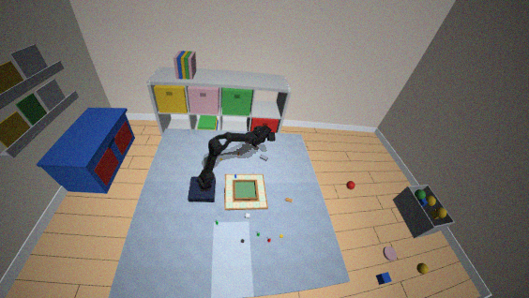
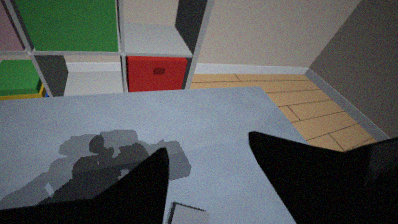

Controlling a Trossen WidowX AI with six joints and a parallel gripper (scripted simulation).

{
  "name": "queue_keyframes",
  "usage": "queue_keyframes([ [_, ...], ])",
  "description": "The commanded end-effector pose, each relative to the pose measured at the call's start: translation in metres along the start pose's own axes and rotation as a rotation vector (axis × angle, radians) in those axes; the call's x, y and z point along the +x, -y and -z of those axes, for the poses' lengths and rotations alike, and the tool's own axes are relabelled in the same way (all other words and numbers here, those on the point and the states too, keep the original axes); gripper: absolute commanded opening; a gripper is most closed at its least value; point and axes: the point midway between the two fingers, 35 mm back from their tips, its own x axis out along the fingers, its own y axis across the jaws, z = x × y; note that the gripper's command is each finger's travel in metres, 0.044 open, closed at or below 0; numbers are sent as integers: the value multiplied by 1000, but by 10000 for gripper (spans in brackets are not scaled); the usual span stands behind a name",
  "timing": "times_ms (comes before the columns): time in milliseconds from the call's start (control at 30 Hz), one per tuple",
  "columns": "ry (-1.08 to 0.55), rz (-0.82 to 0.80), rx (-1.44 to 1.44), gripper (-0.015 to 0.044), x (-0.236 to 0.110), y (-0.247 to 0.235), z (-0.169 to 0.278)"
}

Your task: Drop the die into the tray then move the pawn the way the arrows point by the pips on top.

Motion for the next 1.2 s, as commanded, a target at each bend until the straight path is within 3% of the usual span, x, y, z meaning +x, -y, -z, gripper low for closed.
queue_keyframes([
  [0, -144, 86, 162, 275, -30, 33, 60],
  [333, -485, 280, 588, 275, -128, 67, 206],
  [700, -845, 462, 1116, 275, -267, 26, 339],
  [967, -1069, 541, 1504, 275, -359, -50, 390],
  [1167, -1086, 544, 1536, 275, -365, -58, 391],
])
